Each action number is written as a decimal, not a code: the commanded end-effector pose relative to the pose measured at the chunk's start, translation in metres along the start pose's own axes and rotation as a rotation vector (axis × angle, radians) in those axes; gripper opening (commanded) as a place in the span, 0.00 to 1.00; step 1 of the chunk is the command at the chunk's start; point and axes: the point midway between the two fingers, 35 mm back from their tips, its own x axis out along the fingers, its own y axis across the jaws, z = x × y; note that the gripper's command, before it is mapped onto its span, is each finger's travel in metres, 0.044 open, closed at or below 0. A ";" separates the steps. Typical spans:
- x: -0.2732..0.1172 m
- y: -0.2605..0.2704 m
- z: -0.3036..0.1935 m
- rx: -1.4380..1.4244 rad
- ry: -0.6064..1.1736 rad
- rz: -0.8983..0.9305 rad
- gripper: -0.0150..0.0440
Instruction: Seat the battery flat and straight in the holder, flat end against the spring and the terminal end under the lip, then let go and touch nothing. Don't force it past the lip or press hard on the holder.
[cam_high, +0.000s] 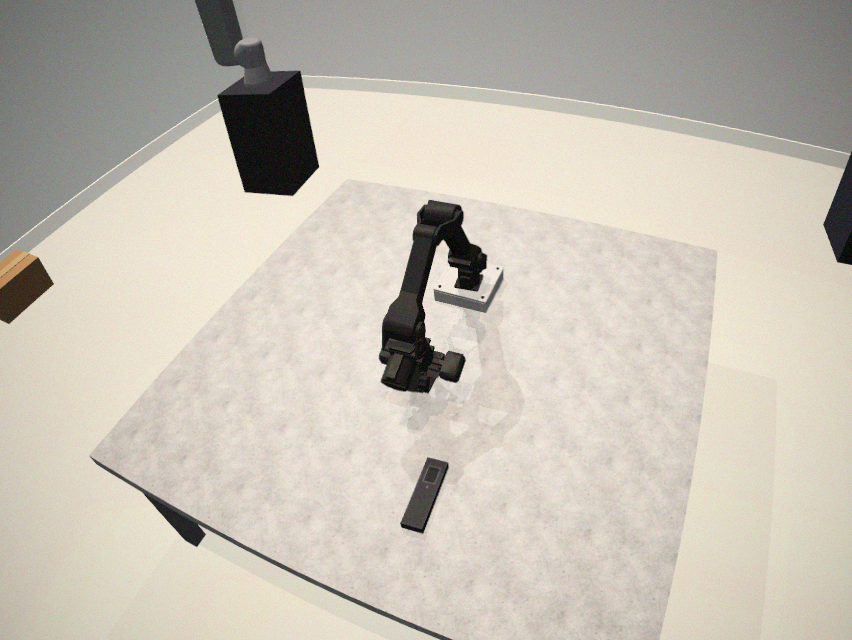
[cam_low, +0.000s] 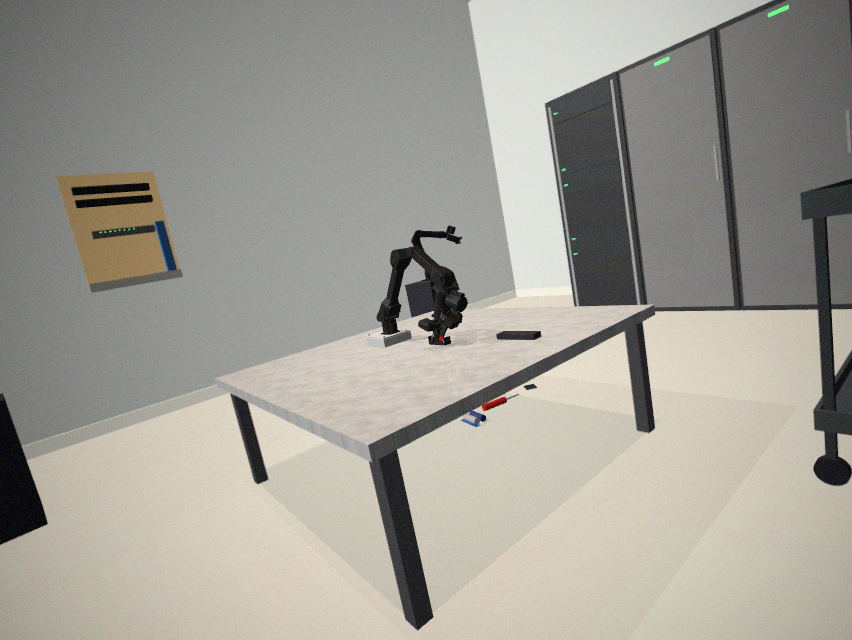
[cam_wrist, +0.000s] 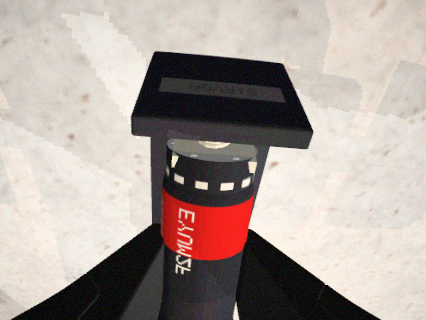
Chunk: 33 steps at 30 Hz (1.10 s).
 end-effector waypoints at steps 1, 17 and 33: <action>-0.001 0.000 0.006 0.002 -0.044 -0.002 0.37; 0.002 0.000 0.004 0.001 -0.117 -0.002 0.37; 0.005 0.000 0.002 0.001 -0.189 -0.001 0.37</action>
